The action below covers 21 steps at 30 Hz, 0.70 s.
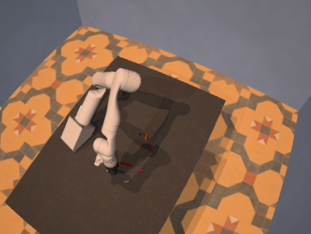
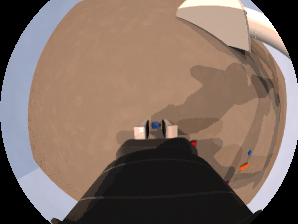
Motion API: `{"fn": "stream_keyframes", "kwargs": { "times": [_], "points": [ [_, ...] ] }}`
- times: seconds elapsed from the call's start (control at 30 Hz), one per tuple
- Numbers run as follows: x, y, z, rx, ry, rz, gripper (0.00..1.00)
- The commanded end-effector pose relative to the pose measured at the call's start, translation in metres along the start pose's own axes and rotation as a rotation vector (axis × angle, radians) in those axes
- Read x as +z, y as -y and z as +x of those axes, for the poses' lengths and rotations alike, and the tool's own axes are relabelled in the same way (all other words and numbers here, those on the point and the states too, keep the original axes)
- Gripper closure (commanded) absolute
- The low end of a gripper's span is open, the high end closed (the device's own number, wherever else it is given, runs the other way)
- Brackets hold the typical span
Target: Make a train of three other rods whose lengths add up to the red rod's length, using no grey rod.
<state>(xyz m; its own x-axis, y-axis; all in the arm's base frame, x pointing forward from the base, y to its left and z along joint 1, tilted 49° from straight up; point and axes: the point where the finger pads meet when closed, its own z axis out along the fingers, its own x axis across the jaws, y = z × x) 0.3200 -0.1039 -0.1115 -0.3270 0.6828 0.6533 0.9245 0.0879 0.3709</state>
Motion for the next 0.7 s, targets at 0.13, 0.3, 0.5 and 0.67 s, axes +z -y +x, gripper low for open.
{"fn": "stream_keyframes", "kwargs": {
  "times": [0.13,0.3,0.5,0.67],
  "points": [
    [-0.0008,-0.0002,-0.0006,0.000,0.002,-0.001,0.46],
    [-0.0008,-0.0002,-0.0006,0.000,0.002,-0.001,0.46],
    [0.0001,-0.0002,-0.0006,0.000,0.002,-0.001,0.46],
    [0.0036,-0.0002,-0.0006,0.000,0.002,-0.001,0.46]
  ]
}}
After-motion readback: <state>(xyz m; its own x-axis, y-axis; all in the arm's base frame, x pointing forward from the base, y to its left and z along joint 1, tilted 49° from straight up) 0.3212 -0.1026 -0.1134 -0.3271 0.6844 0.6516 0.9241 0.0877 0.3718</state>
